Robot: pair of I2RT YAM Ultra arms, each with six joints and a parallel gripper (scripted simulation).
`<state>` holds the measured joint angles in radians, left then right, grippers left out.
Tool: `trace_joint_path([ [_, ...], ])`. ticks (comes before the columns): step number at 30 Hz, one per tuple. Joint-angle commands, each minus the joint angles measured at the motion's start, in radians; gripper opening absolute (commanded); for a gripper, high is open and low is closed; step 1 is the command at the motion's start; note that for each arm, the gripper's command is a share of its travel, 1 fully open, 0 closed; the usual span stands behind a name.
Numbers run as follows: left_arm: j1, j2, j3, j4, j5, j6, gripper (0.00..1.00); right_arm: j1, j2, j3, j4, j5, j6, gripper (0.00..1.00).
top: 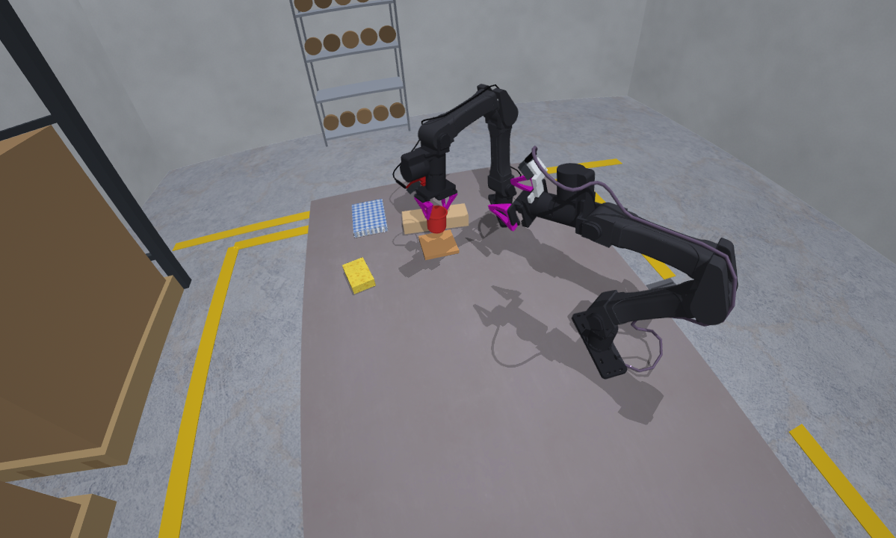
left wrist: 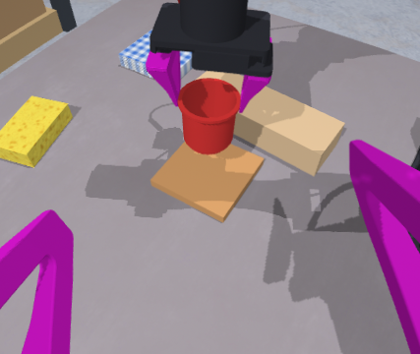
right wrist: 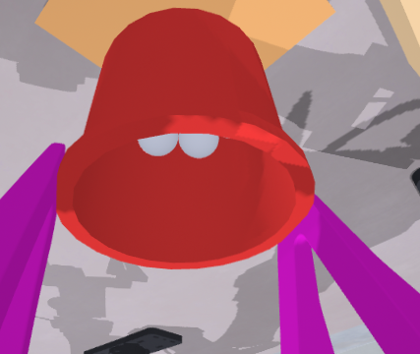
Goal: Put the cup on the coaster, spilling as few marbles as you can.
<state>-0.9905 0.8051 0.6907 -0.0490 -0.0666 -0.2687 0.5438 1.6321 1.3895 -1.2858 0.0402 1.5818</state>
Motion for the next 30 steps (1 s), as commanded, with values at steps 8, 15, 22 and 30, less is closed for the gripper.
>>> trace_joint_path([
  [8, 0.013, -0.020, 0.007, 0.001, 0.001, -0.003, 1.00, -0.003, 0.001, -0.042, 0.059, 0.016, 0.009, 0.00],
  [15, 0.013, -0.020, 0.007, 0.001, 0.001, -0.003, 1.00, 0.000, 0.011, -0.102, 0.121, 0.016, 0.017, 0.00],
  [22, 0.013, -0.020, 0.007, 0.001, 0.001, -0.003, 1.00, 0.002, 0.013, -0.130, 0.151, 0.017, 0.017, 0.00],
  [30, 0.013, -0.020, 0.007, 0.001, 0.001, -0.003, 1.00, 0.005, 0.017, -0.169, 0.193, 0.017, 0.018, 0.00],
])
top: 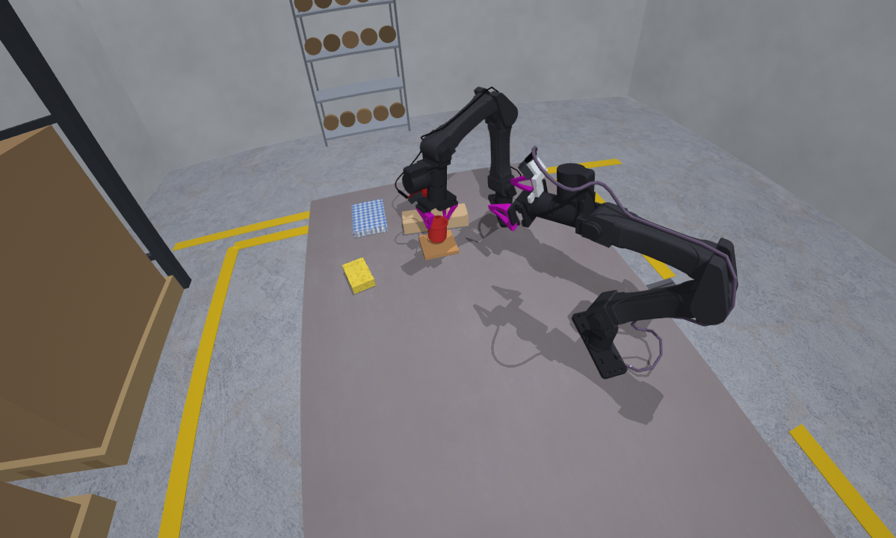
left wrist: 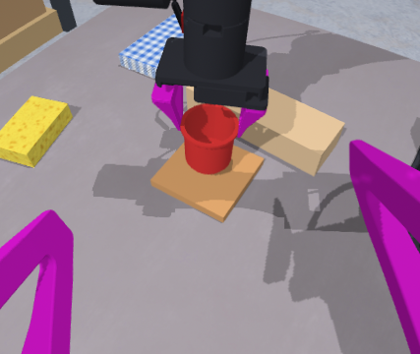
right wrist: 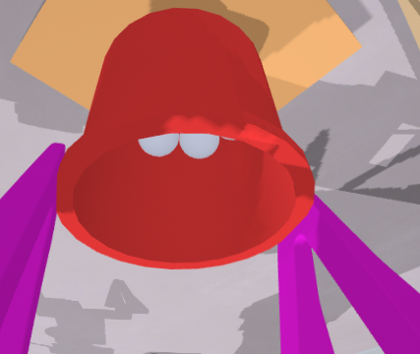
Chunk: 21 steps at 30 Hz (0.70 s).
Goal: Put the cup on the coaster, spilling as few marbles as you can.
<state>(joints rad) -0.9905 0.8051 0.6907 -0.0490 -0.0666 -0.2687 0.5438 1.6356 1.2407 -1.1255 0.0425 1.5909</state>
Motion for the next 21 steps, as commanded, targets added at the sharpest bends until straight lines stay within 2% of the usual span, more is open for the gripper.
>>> trace_joint_path([
  [1, 0.013, -0.020, 0.007, 0.001, 0.001, -0.003, 1.00, 0.005, 0.013, -0.020, 0.034, 0.014, 0.009, 0.00],
  [21, 0.013, -0.020, 0.007, 0.001, 0.001, -0.003, 1.00, 0.005, 0.020, -0.049, 0.070, 0.014, 0.008, 0.00],
])
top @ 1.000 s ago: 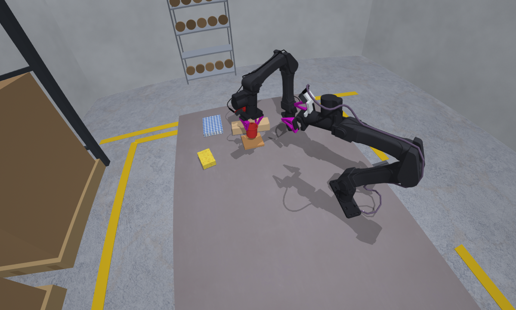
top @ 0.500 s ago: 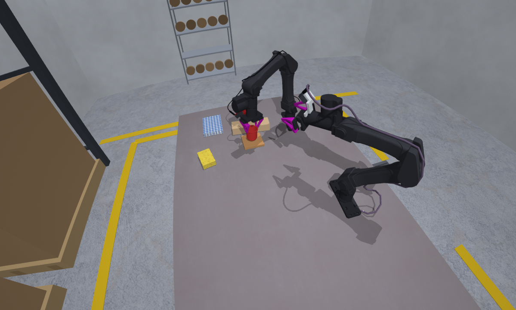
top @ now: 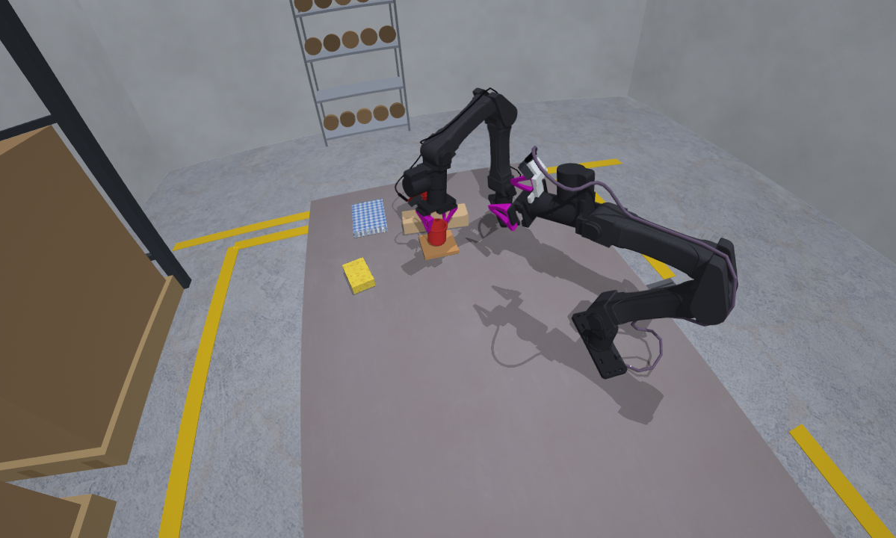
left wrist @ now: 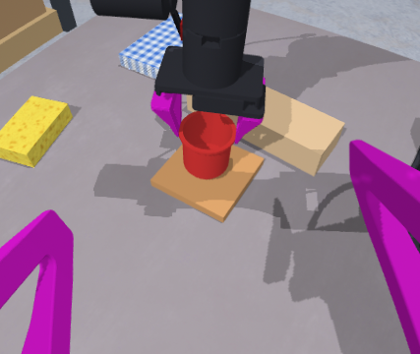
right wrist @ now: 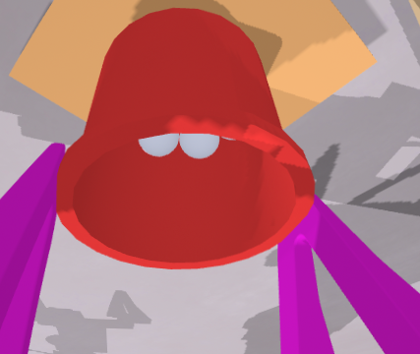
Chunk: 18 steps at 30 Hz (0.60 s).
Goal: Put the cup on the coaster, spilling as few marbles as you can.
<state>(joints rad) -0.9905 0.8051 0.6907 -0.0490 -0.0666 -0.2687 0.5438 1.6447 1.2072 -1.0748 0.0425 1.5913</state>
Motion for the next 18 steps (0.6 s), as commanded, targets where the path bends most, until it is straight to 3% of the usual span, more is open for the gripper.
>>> trace_joint_path([
  [1, 0.013, -0.020, 0.007, 0.001, 0.001, -0.003, 1.00, 0.005, 0.011, -0.016, 0.019, 0.014, 0.008, 0.00],
  [18, 0.013, -0.020, 0.007, 0.001, 0.001, -0.003, 1.00, 0.005, 0.014, -0.031, 0.036, 0.014, 0.008, 0.00],
])
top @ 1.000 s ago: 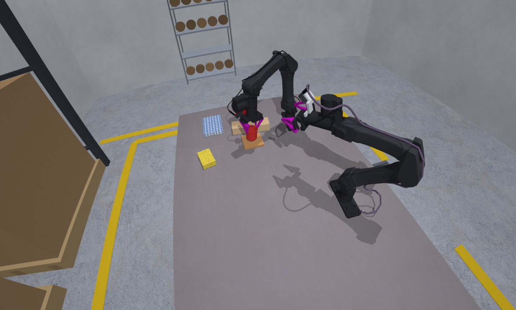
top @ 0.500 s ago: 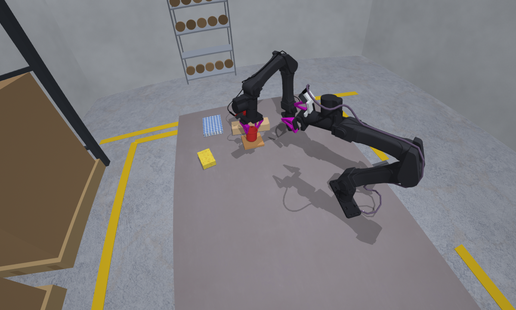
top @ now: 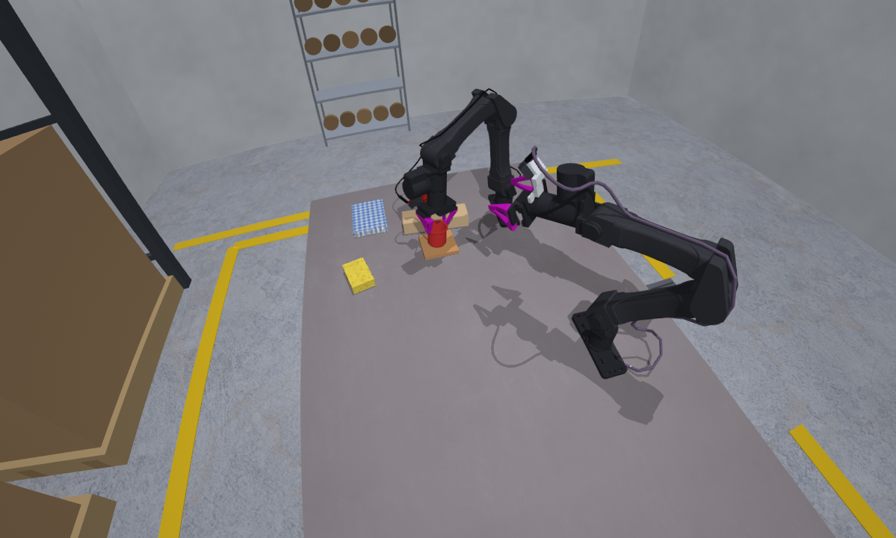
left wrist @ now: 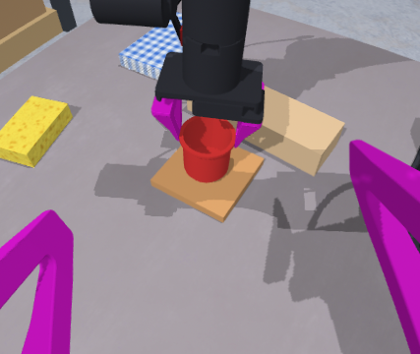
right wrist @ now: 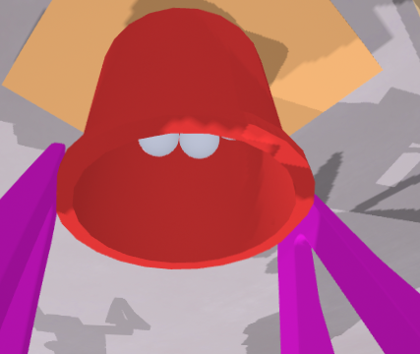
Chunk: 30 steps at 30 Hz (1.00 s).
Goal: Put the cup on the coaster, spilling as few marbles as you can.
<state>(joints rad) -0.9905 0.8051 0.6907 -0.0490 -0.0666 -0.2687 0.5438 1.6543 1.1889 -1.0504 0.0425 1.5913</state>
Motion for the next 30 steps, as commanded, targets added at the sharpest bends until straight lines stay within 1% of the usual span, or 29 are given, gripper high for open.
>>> trace_joint_path([
  [1, 0.013, -0.020, 0.007, 0.001, 0.001, -0.003, 1.00, 0.005, 0.005, -0.013, 0.011, 0.014, 0.008, 0.00],
  [6, 0.013, -0.020, 0.007, 0.001, 0.001, -0.003, 1.00, 0.002, -0.003, -0.002, 0.003, 0.006, 0.002, 0.00],
  [13, 0.013, -0.020, 0.007, 0.001, 0.001, -0.003, 1.00, 0.002, -0.003, -0.002, 0.003, 0.006, 0.002, 0.79],
  [14, 0.013, -0.020, 0.007, 0.001, 0.001, -0.003, 1.00, 0.002, -0.003, -0.002, 0.003, 0.006, 0.002, 0.81],
  [15, 0.013, -0.020, 0.007, 0.001, 0.001, -0.003, 1.00, 0.006, 0.005, 0.001, -0.004, 0.015, 0.009, 0.93],
  [16, 0.013, -0.020, 0.007, 0.001, 0.001, -0.003, 1.00, 0.008, -0.005, 0.020, -0.023, 0.014, 0.010, 1.00],
  [19, 0.013, -0.020, 0.007, 0.001, 0.001, -0.003, 1.00, 0.009, -0.019, 0.033, -0.040, 0.014, 0.011, 1.00],
  [27, 0.013, -0.020, 0.007, 0.001, 0.001, -0.003, 1.00, 0.016, -0.053, 0.188, -0.223, 0.014, 0.017, 1.00],
  [30, 0.019, -0.010, 0.020, 0.002, 0.010, 0.016, 1.00, 0.019, -0.053, 0.184, -0.186, 0.035, -0.037, 1.00],
])
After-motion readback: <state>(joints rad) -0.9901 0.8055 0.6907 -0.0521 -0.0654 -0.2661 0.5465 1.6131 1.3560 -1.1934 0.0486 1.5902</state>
